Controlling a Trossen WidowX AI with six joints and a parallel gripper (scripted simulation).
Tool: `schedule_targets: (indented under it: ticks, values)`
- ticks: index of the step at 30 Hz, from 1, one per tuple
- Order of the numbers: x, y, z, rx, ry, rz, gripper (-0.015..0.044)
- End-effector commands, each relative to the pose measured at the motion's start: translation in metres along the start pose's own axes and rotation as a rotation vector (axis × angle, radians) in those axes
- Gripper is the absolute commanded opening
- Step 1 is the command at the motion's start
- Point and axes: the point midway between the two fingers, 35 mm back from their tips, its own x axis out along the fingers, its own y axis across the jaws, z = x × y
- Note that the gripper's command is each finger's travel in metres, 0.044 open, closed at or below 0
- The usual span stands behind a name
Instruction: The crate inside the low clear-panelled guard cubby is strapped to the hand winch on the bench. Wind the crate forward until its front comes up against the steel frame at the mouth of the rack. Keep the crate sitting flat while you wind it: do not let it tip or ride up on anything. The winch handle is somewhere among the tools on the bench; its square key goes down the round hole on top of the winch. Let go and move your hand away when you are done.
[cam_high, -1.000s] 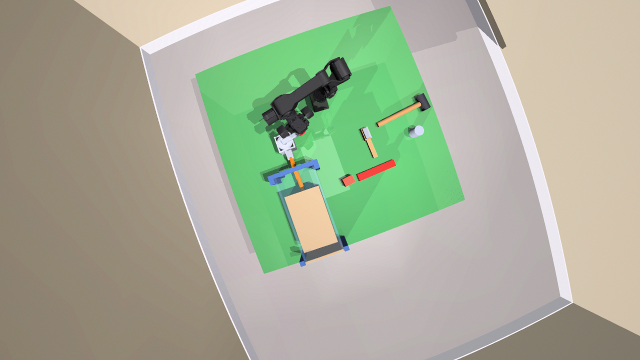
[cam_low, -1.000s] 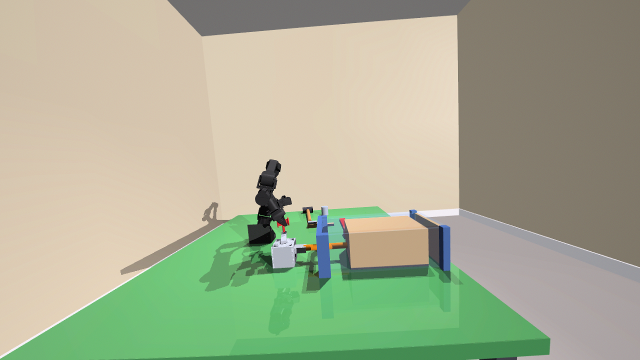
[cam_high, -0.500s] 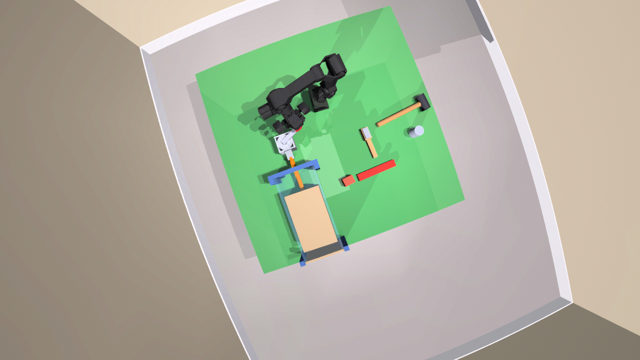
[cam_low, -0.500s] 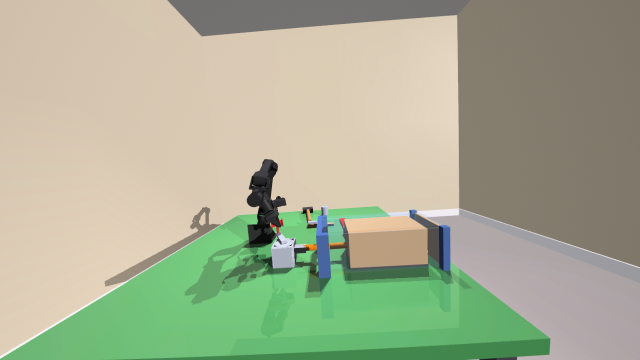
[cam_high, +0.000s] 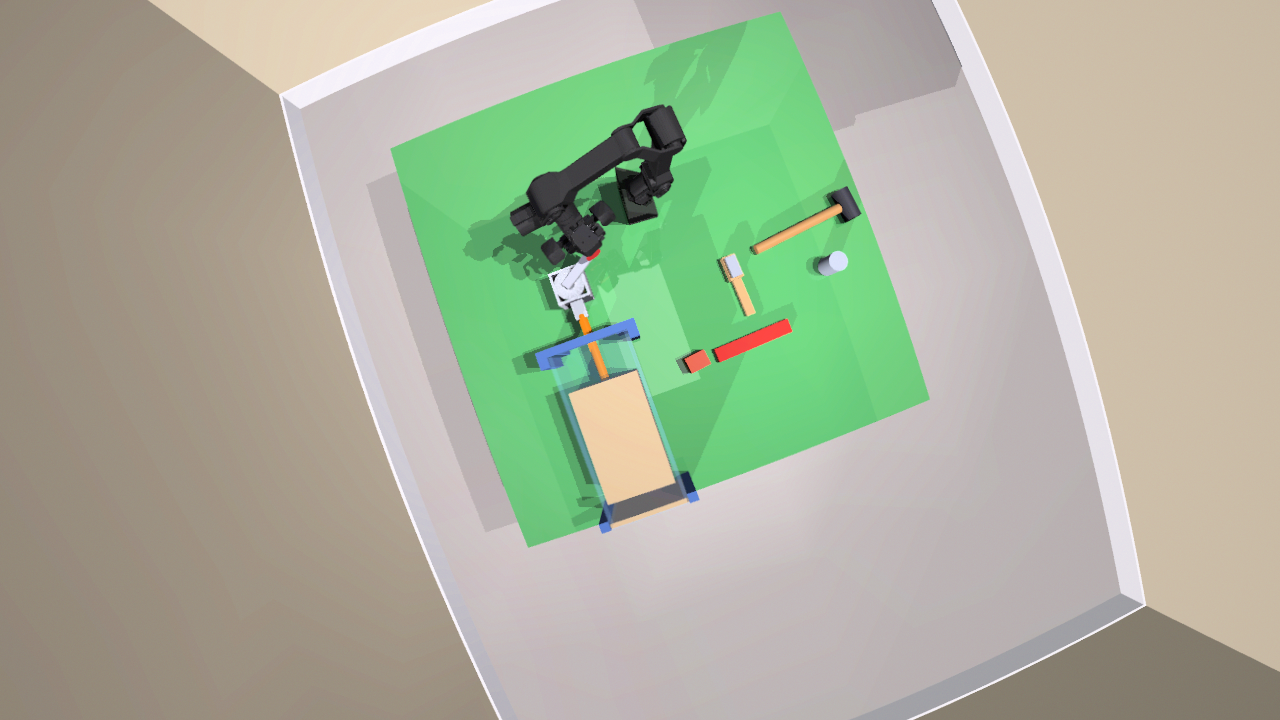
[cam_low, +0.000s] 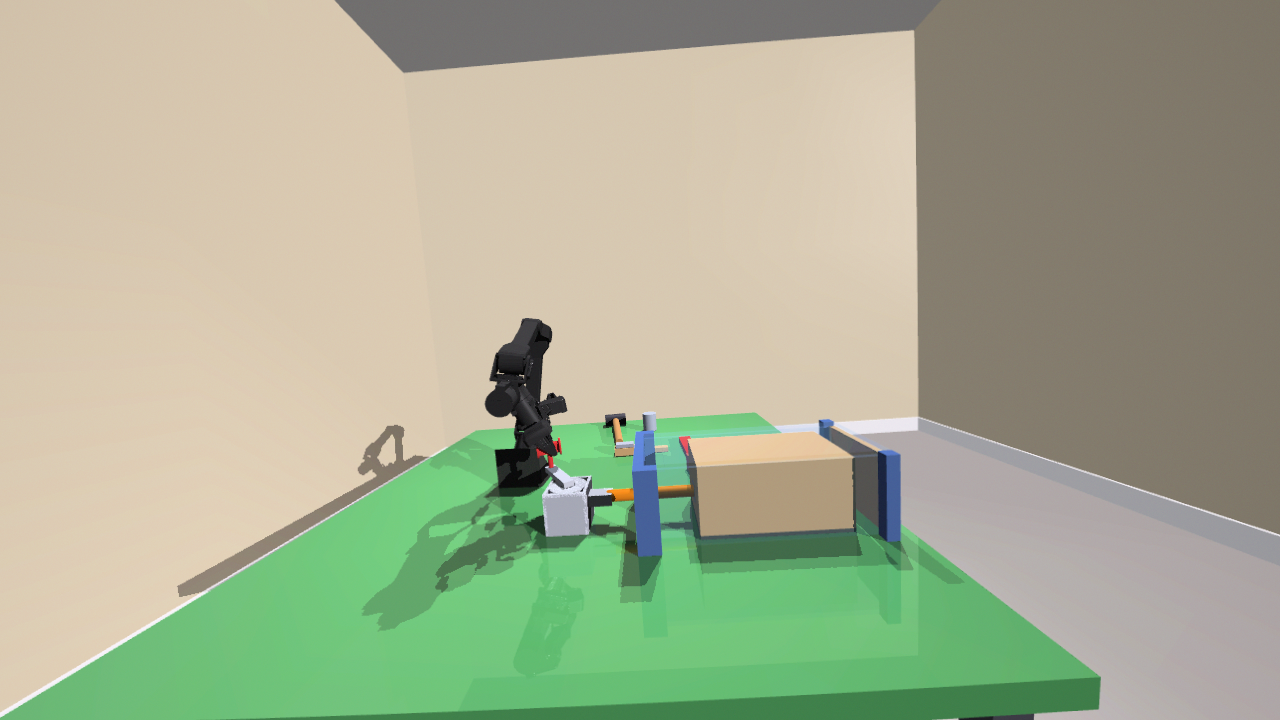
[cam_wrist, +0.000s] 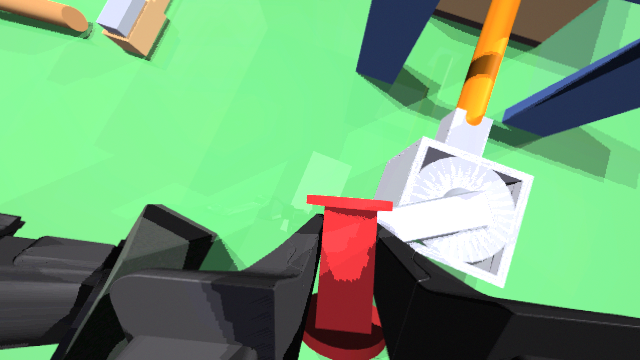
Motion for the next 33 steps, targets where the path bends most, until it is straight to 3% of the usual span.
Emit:
schedule_targets:
  ticks: [1,33]
  values:
    - [-0.007,-0.008,-0.017,-0.001,0.036,-0.016,0.0000]
    - [-0.022,-0.036,-0.045,-0.001,0.038,-0.018,0.0000]
